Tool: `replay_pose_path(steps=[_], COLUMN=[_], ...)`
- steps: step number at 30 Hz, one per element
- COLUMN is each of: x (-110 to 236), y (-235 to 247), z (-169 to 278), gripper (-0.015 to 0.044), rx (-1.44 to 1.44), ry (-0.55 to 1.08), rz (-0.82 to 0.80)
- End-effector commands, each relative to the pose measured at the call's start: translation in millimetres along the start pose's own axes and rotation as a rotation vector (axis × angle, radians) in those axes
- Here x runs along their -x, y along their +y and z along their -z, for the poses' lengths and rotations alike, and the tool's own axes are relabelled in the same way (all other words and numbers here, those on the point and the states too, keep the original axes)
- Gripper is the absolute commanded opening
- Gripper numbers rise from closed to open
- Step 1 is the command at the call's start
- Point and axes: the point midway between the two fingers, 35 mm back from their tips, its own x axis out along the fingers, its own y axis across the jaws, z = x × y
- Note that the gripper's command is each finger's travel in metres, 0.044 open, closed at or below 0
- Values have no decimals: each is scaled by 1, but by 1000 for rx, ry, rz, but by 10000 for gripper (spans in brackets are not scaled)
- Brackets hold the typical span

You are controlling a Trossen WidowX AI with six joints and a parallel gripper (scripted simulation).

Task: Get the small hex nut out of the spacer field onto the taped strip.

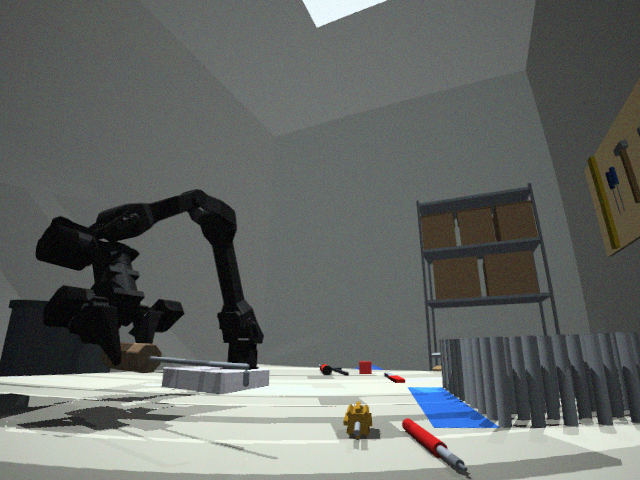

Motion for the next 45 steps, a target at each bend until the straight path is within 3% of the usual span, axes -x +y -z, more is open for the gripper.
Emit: replay_pose_path(steps=[1, 14, 22, 45], x=[26, 91, 83, 43], y=[3, -10, -23, -130], z=[18, 60, 78, 164], gripper=[0, 0, 0, 0], rx=[4, 6, 20, 142], ry=[3, 1, -8, -48], rz=[-11, -11, 3, 73])
